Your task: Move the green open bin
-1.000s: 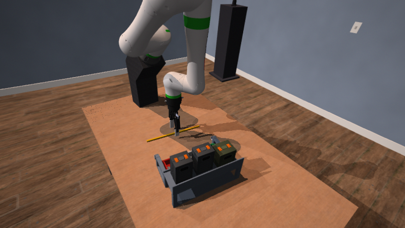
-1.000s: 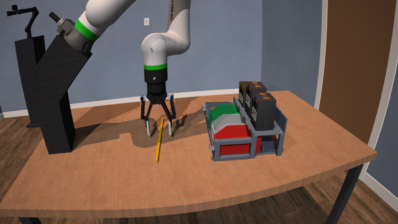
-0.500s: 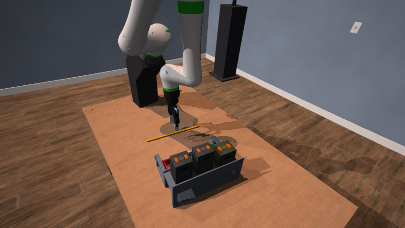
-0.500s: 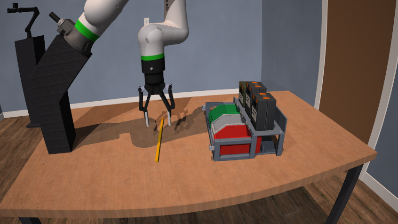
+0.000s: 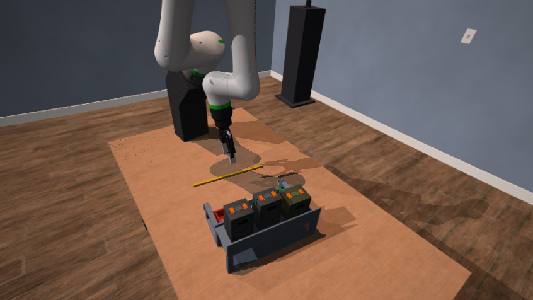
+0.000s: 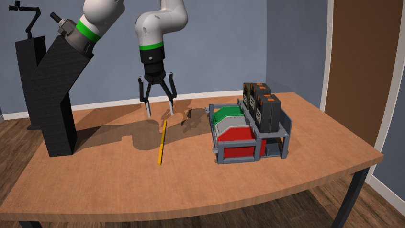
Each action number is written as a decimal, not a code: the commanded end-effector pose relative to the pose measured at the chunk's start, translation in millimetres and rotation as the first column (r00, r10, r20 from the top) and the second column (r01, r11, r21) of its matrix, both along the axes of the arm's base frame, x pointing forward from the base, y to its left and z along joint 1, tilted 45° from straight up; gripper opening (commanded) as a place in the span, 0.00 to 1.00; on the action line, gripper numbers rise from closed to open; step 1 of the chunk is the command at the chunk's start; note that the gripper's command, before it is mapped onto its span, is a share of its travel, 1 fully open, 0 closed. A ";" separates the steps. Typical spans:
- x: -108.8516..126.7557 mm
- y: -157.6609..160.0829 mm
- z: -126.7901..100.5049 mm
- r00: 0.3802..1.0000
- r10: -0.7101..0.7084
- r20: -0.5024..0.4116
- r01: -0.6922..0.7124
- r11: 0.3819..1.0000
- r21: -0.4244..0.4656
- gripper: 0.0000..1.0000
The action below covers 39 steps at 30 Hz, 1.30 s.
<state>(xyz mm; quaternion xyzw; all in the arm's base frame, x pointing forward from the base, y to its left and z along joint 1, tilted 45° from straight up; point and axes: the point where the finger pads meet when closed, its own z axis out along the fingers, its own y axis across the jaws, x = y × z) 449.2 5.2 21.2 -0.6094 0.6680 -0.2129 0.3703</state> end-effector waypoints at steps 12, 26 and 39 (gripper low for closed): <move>-19.7 -1.7 21.7 0.993 -0.062 -0.095 0.056 0.996 -0.072 0.57; -13.0 -0.7 14.8 0.993 -0.062 -0.095 0.056 0.996 -0.072 0.57; -9.7 -0.1 11.3 0.993 -0.062 -0.095 0.056 0.996 -0.072 0.57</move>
